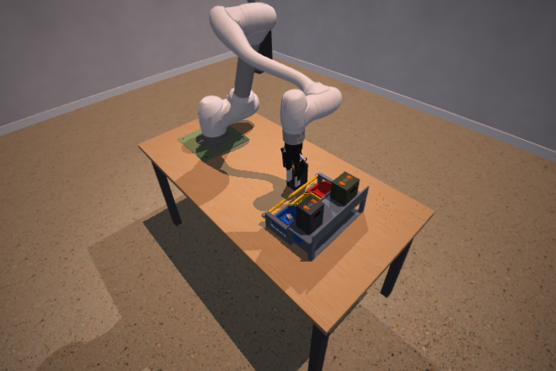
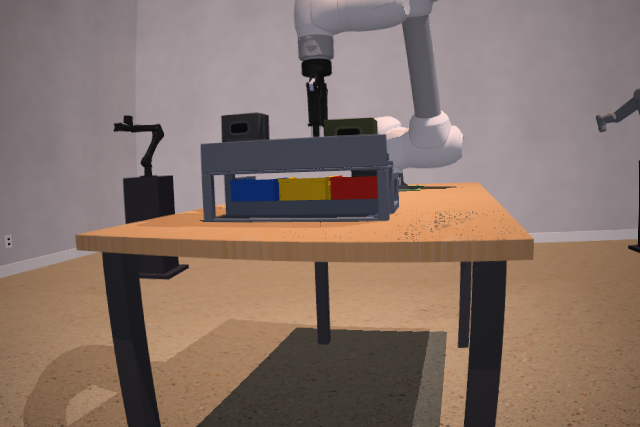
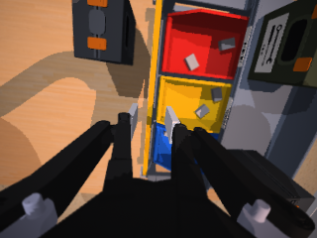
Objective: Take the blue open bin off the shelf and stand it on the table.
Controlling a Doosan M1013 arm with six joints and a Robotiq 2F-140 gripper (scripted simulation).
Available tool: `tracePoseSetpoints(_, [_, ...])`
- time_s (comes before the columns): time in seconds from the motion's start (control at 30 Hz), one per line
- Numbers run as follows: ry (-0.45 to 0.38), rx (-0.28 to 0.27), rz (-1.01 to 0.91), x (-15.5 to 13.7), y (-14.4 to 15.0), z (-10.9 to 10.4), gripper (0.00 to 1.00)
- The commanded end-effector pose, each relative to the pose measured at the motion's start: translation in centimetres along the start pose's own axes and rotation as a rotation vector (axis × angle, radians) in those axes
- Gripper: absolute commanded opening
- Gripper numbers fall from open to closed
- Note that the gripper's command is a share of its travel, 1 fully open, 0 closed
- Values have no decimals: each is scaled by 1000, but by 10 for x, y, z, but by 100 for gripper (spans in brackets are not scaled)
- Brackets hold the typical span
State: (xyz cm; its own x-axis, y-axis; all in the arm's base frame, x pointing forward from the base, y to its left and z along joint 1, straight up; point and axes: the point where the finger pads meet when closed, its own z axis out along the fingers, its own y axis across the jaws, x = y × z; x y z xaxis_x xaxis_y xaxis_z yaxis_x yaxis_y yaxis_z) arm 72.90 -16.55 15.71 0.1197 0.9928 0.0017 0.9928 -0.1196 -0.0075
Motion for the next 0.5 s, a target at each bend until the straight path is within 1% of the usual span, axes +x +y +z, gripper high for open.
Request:
tracePoseSetpoints(0.0, [-1, 1, 0, 0, -1, 17, 28])
tracePoseSetpoints(0.03, [-1, 1, 0, 0, -1, 23, 28])
tracePoseSetpoints(0.43, [-1, 1, 0, 0, -1, 23, 28])
tracePoseSetpoints(0.47, [-1, 1, 0, 1, -1, 32, 28])
